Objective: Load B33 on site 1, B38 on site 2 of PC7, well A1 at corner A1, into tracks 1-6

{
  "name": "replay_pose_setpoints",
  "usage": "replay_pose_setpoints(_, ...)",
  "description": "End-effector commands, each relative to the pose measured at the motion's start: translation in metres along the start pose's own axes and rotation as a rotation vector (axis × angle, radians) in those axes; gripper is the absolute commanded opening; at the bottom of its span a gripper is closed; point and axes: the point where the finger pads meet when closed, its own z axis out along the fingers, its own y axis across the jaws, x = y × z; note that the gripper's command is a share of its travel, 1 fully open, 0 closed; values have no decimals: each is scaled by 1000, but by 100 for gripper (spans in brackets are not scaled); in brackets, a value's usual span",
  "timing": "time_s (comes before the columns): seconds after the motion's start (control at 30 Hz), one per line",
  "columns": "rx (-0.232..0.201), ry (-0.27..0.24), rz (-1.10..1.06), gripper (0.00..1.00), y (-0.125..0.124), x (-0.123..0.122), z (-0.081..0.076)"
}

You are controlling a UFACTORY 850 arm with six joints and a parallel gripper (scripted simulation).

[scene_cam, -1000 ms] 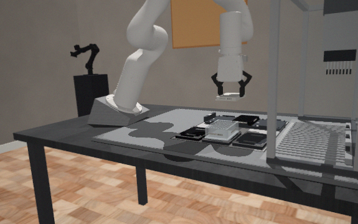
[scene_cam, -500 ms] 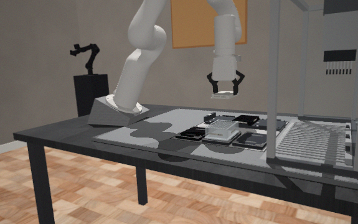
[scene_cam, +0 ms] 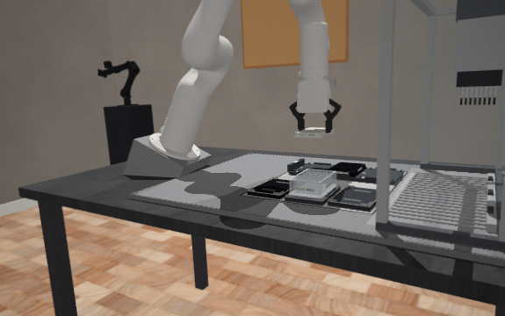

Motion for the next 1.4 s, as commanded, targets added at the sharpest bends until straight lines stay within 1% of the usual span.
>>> replay_pose_setpoints(0.0, -2, -5, 1, 0, 0, 0, 0)
replay_pose_setpoints(0.33, -2, -5, 1, 0, 0, 0, 0)
replay_pose_setpoints(0.47, -2, -5, 1, 0, 0, 0, 6)
replay_pose_setpoints(0.53, -2, -5, 1, 0, 0, 0, 6)
replay_pose_setpoints(1.03, -2, -5, 1, 0, 0, 0, 31)
replay_pose_setpoints(1.1, -2, -5, 1, 0, 0, 0, 31)
replay_pose_setpoints(1.37, -2, -5, 1, 0, 0, 0, 45)
